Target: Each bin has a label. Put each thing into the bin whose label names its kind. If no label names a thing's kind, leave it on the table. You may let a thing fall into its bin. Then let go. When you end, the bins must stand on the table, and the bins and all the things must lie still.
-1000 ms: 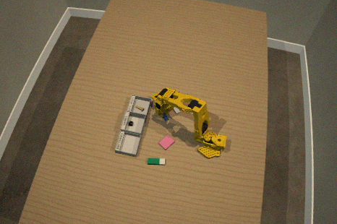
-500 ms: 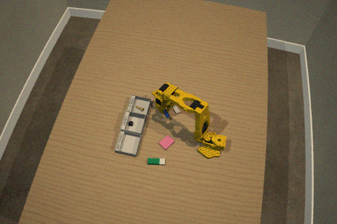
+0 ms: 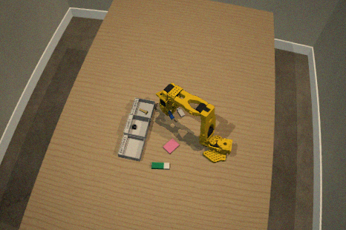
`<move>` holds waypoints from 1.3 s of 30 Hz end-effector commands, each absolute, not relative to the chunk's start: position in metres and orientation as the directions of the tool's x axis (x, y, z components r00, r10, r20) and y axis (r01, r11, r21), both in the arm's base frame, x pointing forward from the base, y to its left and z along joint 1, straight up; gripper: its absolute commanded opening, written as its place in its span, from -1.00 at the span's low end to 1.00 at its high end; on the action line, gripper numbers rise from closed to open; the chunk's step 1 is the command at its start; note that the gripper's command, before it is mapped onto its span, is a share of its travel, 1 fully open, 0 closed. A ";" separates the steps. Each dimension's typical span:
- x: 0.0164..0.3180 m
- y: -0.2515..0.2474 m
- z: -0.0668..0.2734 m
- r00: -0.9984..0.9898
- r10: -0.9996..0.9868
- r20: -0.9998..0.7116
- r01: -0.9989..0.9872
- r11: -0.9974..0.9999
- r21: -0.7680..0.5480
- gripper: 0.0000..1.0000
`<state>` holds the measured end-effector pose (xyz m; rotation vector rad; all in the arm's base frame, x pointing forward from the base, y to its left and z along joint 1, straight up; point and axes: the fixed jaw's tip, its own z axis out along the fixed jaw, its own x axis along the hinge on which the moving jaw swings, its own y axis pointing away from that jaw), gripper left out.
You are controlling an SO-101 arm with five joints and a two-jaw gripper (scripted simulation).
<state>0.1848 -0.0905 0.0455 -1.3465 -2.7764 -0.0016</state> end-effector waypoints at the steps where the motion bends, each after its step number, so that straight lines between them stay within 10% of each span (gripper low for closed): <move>1: 0.193 -0.093 0.060 -0.633 0.774 -0.021 0.774 0.633 0.009 -1.00; 39: 0.223 -0.045 0.071 -0.844 0.529 -0.085 0.529 0.848 0.029 -1.00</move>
